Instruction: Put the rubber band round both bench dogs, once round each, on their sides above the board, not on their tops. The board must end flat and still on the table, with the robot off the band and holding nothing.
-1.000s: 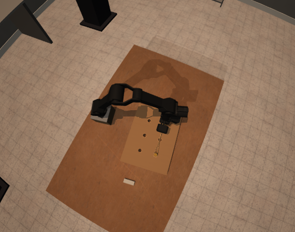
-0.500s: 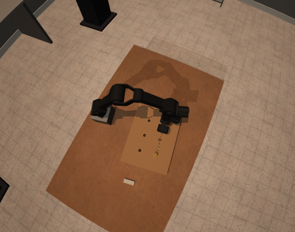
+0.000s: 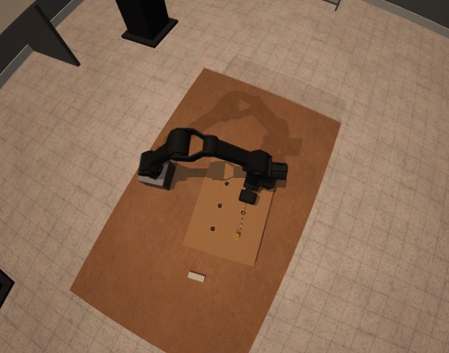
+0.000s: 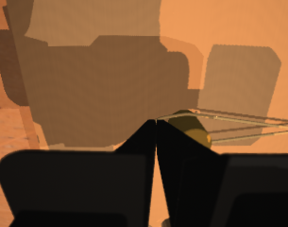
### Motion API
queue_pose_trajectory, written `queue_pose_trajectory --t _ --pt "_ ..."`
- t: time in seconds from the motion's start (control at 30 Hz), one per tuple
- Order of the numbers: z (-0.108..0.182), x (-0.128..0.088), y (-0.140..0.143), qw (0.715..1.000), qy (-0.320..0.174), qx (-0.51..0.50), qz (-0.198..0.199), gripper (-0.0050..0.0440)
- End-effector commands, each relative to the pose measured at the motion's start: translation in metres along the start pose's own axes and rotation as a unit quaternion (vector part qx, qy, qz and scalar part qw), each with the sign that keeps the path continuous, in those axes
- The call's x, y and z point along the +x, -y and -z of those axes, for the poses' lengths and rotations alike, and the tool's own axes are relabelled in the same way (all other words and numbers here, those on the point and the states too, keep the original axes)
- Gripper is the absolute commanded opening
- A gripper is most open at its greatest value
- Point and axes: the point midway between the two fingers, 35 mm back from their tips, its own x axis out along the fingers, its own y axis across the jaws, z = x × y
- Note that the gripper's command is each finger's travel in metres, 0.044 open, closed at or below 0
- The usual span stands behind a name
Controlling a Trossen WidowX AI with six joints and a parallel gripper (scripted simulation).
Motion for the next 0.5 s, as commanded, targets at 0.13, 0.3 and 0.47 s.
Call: queue_pose_trajectory --t 0.13,0.3,0.47 --pt "-0.0055 -0.0068 -0.0028 1.0 0.014 -0.006 -0.012 -0.005" --pt "-0.0056 -0.0043 -0.0019 1.0 0.012 -0.008 -0.013 -0.005" --pt "-0.0056 -0.0018 -0.001 1.0 0.01 -0.009 -0.015 -0.005"
